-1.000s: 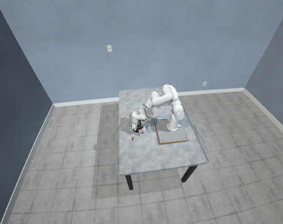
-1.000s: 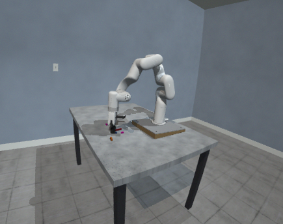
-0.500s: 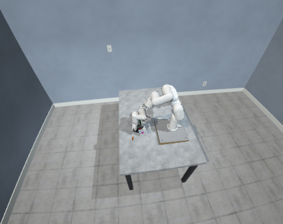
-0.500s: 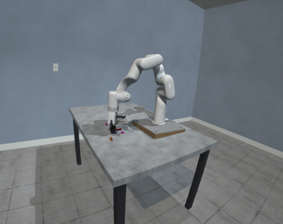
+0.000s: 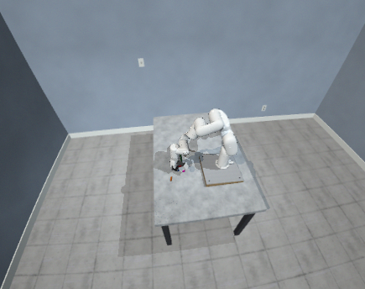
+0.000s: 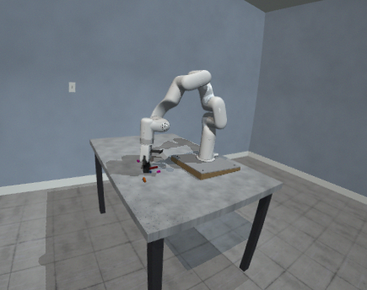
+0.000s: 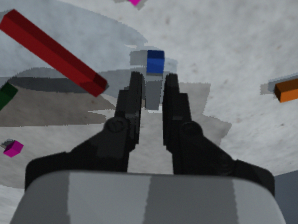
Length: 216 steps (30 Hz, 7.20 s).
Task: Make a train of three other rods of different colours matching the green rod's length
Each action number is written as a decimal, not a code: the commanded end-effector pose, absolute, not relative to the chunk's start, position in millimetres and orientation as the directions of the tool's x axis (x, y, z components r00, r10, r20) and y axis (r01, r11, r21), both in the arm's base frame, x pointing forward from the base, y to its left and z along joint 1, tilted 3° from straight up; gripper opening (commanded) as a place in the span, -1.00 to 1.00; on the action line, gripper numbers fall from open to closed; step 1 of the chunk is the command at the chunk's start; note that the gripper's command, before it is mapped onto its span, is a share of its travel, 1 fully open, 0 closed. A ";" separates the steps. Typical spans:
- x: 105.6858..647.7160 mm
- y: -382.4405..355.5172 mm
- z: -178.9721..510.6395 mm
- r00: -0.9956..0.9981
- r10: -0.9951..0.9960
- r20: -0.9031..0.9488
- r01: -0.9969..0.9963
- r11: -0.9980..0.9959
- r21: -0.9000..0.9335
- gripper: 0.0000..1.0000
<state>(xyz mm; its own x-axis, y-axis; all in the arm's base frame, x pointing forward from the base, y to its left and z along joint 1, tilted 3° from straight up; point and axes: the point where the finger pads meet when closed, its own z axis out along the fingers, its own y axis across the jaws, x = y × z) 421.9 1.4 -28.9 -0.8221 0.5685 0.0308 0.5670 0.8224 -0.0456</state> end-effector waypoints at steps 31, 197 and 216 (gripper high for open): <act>426.1 2.5 28.9 -0.822 0.568 0.028 0.567 0.822 -0.043 -0.51; 472.6 100.5 29.3 -0.181 -0.983 0.028 -0.982 0.182 0.043 -0.51; 471.9 99.7 6.4 -0.180 -0.983 0.028 -0.982 0.182 0.043 -0.51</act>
<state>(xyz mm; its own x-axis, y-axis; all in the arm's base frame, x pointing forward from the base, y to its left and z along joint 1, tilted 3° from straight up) 470.6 99.6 10.7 -0.1804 -0.9832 0.0297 -0.9823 0.1816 0.0465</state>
